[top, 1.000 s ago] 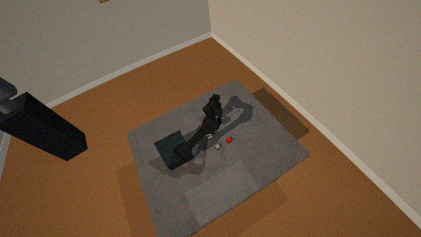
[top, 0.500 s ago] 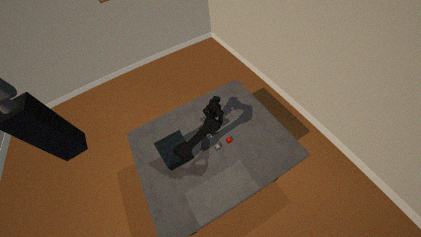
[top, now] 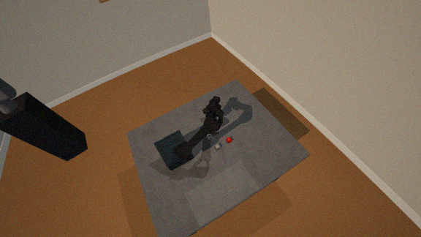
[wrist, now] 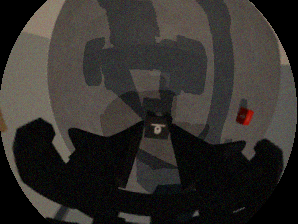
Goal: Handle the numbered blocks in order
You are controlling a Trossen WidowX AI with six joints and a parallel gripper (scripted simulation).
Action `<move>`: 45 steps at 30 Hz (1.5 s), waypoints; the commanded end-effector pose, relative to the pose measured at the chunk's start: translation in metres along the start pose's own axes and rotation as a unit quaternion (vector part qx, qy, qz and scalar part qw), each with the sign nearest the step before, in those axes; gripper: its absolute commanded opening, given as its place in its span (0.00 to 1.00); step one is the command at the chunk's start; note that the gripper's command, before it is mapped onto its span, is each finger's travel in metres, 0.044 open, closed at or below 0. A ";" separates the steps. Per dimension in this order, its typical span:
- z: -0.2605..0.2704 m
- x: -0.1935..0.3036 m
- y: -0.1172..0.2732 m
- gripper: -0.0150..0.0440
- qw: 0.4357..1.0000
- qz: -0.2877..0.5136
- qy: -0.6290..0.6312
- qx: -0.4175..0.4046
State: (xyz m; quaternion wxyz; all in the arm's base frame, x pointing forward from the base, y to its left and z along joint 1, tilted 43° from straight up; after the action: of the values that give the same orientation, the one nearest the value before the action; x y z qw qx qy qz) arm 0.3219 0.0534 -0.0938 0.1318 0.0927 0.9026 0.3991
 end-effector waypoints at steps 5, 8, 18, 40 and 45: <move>0.000 0.001 -0.001 0.46 1.000 0.000 0.002 0.002; 0.000 0.001 -0.001 0.46 1.000 0.000 0.002 0.002; 0.000 0.001 0.002 0.46 1.000 0.000 0.002 0.001; 0.000 0.001 0.013 0.46 1.000 0.000 0.002 0.001; 0.000 0.000 0.004 0.46 1.000 0.000 0.002 0.001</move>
State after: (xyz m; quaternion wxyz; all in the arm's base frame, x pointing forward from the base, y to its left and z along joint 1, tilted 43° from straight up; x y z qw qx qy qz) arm 0.3236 0.0612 -0.0856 0.1334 0.0897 0.9024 0.3999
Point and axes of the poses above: the point midway between the two fingers, 35 mm back from their tips, its own y axis back along the fingers, its own z axis across the jaws, x = y × z, the point moved 7 cm from there along y, back along the fingers, and after that the axes turned 12 degrees about -y, right-handed, at the moved point
